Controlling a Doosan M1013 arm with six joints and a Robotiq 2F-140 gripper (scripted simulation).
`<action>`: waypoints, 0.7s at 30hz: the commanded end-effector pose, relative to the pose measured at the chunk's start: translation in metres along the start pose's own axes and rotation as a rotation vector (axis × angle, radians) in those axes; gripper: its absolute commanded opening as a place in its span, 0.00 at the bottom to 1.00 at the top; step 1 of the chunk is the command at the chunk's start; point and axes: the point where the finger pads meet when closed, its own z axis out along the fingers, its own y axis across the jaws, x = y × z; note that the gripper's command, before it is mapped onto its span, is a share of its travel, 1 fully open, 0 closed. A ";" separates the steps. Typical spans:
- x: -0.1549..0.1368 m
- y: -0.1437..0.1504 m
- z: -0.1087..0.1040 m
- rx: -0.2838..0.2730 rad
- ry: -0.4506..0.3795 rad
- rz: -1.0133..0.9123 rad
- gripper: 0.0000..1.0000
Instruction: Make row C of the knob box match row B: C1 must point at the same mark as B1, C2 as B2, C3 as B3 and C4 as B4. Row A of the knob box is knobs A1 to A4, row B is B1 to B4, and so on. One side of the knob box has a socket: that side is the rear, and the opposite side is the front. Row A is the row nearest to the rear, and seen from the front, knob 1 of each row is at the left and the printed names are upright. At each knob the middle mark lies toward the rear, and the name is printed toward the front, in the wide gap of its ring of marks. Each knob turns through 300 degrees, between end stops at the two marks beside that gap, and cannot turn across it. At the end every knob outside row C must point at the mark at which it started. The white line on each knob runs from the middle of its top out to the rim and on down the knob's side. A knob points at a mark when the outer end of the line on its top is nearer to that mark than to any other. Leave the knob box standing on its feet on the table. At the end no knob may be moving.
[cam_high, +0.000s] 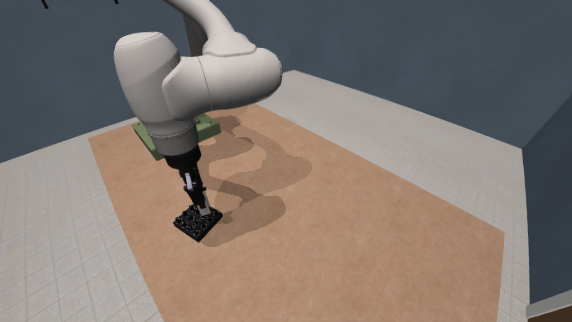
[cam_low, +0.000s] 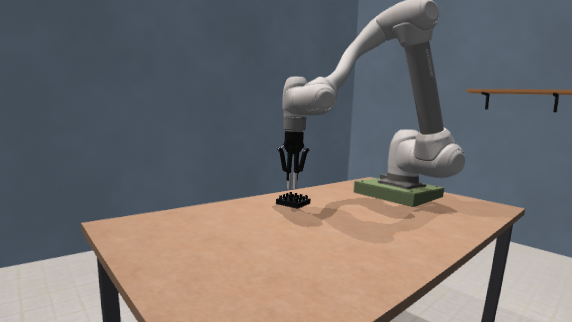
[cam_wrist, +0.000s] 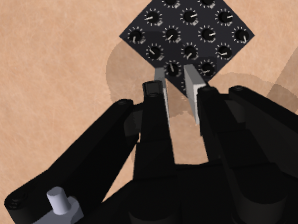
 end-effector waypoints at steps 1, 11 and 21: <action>0.000 0.000 -0.002 0.001 0.011 0.156 0.12; 0.000 0.000 -0.005 0.003 0.011 0.481 0.12; 0.000 0.000 -0.008 0.004 0.010 0.759 0.12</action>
